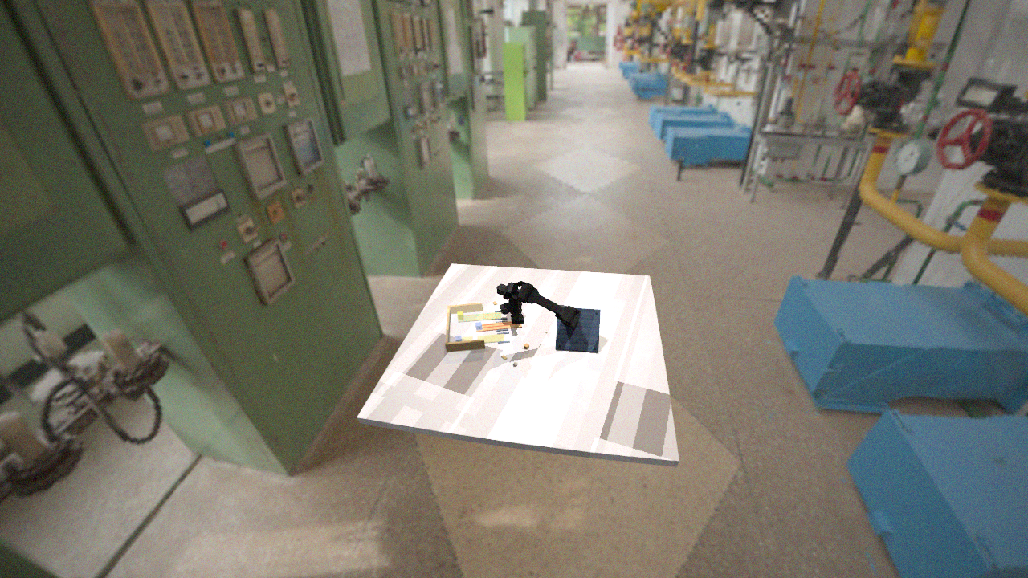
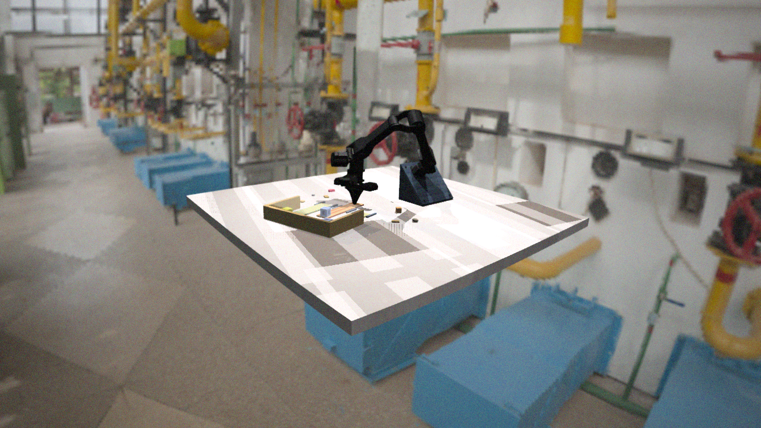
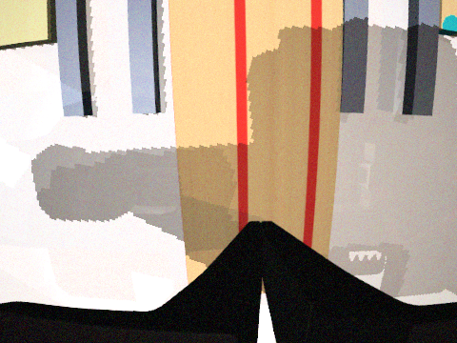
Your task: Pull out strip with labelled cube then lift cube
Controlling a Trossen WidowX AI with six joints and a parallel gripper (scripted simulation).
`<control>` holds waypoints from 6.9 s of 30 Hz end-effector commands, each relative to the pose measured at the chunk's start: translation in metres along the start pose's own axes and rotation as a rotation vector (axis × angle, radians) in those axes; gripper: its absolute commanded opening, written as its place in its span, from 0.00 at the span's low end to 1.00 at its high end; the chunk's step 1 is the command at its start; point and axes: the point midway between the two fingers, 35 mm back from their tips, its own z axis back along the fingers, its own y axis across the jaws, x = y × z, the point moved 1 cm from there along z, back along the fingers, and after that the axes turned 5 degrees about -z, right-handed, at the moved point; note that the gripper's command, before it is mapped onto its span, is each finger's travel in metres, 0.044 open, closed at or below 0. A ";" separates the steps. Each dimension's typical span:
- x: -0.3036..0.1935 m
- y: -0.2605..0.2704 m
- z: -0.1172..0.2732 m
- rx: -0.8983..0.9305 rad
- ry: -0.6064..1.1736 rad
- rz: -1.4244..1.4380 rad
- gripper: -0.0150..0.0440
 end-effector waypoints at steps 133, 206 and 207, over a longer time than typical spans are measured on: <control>0.074 0.009 0.059 0.001 0.034 0.177 1.00; 0.129 0.022 0.006 -0.002 0.029 0.184 0.44; 0.129 0.022 0.006 -0.002 0.029 0.184 0.43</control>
